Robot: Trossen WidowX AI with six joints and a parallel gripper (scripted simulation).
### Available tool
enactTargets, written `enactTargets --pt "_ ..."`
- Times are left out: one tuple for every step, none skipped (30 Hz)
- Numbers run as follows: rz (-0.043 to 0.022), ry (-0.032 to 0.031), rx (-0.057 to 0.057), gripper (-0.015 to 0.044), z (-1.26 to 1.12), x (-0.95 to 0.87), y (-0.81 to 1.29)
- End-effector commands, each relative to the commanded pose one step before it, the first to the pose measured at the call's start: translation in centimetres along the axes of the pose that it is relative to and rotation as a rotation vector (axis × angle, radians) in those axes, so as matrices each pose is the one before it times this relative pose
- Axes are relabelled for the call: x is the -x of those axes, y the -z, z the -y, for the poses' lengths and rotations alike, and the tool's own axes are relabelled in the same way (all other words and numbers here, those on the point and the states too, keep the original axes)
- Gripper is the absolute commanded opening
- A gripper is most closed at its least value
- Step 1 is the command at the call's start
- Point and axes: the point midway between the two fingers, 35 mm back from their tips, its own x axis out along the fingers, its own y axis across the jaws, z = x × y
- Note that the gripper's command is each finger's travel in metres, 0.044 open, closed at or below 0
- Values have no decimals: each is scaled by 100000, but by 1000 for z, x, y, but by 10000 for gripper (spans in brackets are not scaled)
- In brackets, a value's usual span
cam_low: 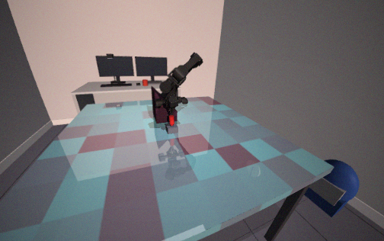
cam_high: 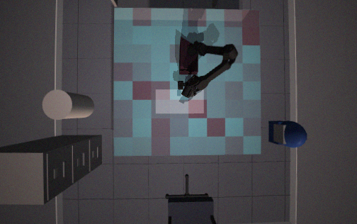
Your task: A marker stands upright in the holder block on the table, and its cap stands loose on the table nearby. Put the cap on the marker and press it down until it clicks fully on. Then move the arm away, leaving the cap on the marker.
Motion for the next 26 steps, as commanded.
enactTargets --pt "1505 1533 772 0 415 4516 -505" --pt "-82 -70 -14 0 -13 1572 77" --pt "-69 -127 4 0 -46 1210 116" --pt "-43 -107 9 0 -44 728 93" --pt "-14 -41 4 0 -17 243 35" --pt "0 0 0 0 0 0 0" --pt "0 0 0 0 0 0 0" --pt "0 0 0 0 0 0 0" --pt "0 0 0 0 0 0 0" --pt "0 0 0 0 0 0 0" --pt "0 0 0 26 0 0 0" --pt "0 0 0 52 0 0 0" --pt "0 0 0 79 0 0 0" --pt "0 0 0 105 0 0 0" --pt "0 0 0 131 0 0 0" --pt "0 0 0 157 0 0 0" --pt "0 0 0 184 0 0 0" --pt "0 0 0 210 0 0 0" --pt "0 0 0 236 0 0 0" --pt "0 0 0 263 0 0 0" --pt "0 0 0 289 0 0 0" --pt "0 0 0 315 0 0 0" --pt "0 0 0 341 0 0 0" --pt "0 0 0 367 0 0 0" --pt "0 0 0 394 0 0 0" --pt "0 0 0 420 0 0 0"
